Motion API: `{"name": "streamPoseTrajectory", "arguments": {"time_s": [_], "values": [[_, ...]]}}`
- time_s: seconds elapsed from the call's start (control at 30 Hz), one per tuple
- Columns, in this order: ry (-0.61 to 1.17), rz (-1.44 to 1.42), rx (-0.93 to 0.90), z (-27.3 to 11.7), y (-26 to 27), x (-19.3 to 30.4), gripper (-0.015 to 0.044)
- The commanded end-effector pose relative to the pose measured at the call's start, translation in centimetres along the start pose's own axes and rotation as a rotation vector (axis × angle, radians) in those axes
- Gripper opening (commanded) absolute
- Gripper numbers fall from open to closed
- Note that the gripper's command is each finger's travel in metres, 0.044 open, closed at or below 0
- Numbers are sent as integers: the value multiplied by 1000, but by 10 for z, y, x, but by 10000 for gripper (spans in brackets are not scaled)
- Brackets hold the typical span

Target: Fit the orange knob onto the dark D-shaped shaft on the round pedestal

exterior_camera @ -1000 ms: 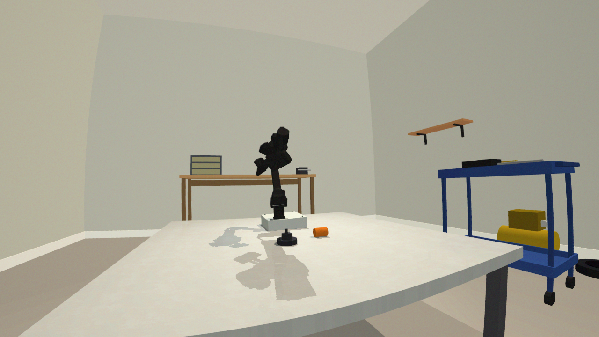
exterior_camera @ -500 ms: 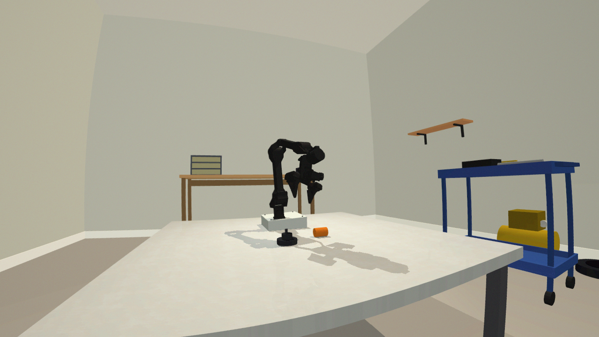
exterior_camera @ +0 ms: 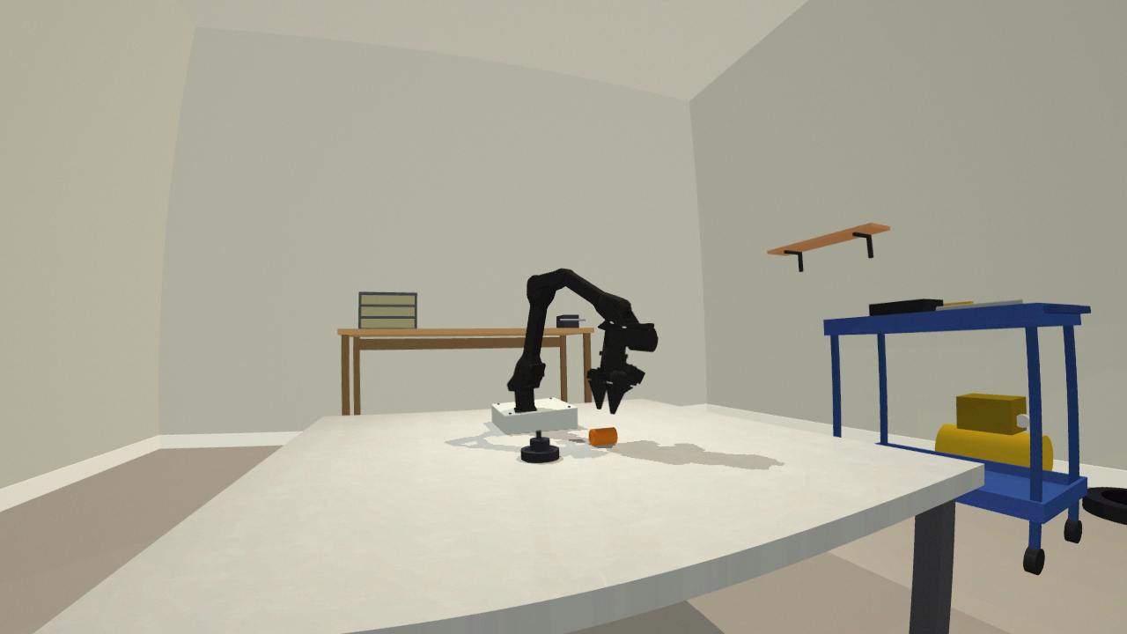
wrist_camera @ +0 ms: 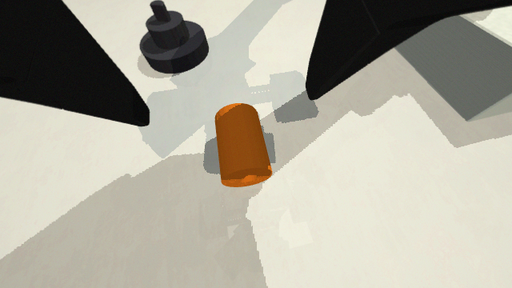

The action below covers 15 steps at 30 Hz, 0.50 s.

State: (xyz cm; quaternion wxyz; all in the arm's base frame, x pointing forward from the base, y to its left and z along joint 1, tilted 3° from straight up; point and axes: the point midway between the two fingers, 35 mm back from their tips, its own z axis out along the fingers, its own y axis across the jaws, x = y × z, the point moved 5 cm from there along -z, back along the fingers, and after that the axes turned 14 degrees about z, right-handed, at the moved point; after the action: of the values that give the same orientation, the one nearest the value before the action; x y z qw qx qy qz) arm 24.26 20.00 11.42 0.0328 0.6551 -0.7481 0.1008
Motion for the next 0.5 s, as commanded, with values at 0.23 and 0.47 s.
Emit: {"name": "streamPoseTrajectory", "arguments": {"time_s": [0.23, 0.47], "values": [[2, -28, -9, 25, 2, -5, 440], [2, -28, -9, 32, 2, -7, 440]]}}
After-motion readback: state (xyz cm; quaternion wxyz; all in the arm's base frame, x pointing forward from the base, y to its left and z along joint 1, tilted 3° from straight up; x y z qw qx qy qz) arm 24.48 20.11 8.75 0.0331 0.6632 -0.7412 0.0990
